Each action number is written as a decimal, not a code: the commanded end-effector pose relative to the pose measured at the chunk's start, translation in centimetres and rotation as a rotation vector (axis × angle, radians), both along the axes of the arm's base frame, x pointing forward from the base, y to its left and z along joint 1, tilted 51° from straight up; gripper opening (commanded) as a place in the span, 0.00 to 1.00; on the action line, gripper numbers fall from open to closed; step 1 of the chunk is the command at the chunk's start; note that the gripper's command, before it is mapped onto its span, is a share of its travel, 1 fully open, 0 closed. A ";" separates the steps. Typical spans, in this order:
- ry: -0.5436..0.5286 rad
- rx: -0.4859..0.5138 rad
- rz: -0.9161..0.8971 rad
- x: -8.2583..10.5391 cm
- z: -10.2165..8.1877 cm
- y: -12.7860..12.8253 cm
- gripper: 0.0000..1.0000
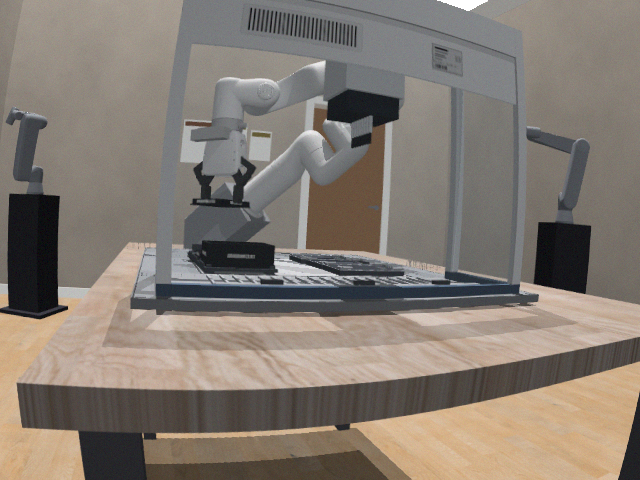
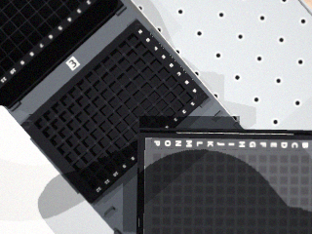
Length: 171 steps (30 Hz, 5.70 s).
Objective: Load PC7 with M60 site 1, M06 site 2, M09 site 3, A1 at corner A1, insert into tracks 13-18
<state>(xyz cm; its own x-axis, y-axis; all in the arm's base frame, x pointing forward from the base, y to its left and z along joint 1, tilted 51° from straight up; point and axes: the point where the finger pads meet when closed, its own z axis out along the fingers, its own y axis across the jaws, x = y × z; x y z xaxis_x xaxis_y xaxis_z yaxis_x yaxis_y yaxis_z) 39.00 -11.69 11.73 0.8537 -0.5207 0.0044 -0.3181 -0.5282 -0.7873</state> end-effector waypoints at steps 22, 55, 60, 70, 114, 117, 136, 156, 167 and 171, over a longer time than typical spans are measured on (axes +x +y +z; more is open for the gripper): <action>0.555 0.325 -0.502 0.1 0.1 -0.1 0.00; 0.557 0.327 -0.505 0.6 -0.7 0.8 0.00; 0.557 0.327 -0.505 0.9 -1.3 1.3 0.00; 0.557 0.327 -0.505 1.5 -2.1 2.2 0.00; 0.557 0.327 -0.504 4.0 -6.0 6.4 0.00; 0.557 0.327 -0.504 4.0 -6.0 6.4 0.00; 0.558 0.327 -0.504 4.0 -6.1 6.5 0.00; 0.558 0.327 -0.504 4.4 -6.6 7.1 0.00; 0.557 0.327 -0.505 4.4 -6.6 7.1 0.00; 0.558 0.327 -0.504 4.4 -6.7 7.1 1.00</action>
<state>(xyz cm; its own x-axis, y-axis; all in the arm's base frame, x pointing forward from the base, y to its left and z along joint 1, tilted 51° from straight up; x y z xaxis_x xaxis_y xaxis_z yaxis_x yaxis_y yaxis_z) 43.31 -4.52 5.05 0.3485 -0.7426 -0.5719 -0.8470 0.0118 -0.5314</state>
